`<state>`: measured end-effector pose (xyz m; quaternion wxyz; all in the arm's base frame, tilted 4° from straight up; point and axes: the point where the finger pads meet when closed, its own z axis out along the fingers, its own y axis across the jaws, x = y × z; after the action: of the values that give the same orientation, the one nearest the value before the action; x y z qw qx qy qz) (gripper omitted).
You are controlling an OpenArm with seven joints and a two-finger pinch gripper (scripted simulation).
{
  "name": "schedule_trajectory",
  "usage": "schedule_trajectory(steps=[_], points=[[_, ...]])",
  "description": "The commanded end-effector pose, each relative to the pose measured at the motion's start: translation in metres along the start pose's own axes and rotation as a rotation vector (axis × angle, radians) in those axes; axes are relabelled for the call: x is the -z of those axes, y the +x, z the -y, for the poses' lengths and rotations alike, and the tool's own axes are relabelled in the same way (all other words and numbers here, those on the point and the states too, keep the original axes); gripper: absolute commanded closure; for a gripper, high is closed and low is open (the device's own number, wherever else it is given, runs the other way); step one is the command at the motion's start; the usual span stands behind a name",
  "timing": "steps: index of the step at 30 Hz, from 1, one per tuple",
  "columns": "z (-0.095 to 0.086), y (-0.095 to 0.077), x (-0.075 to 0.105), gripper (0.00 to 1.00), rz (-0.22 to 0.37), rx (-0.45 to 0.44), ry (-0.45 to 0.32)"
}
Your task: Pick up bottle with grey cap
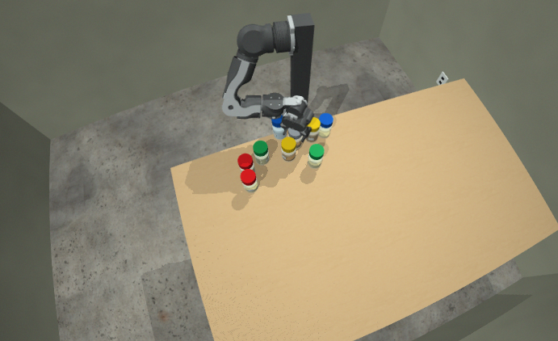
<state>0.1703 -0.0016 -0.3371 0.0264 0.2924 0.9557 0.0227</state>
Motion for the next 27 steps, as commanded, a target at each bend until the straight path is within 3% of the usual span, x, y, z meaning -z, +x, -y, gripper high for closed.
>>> schedule_trajectory(steps=[1,25,26,27], points=[[0.0016,0.0016,0.0043,0.55,-0.008,-0.006,0.011],[0.0017,-0.0002,0.0105,0.55,-0.006,-0.010,0.015],[0.0002,-0.0010,0.0100,1.00,0.000,-0.008,0.007],[0.0002,-0.0010,0.0100,1.00,0.000,-0.008,0.007]])
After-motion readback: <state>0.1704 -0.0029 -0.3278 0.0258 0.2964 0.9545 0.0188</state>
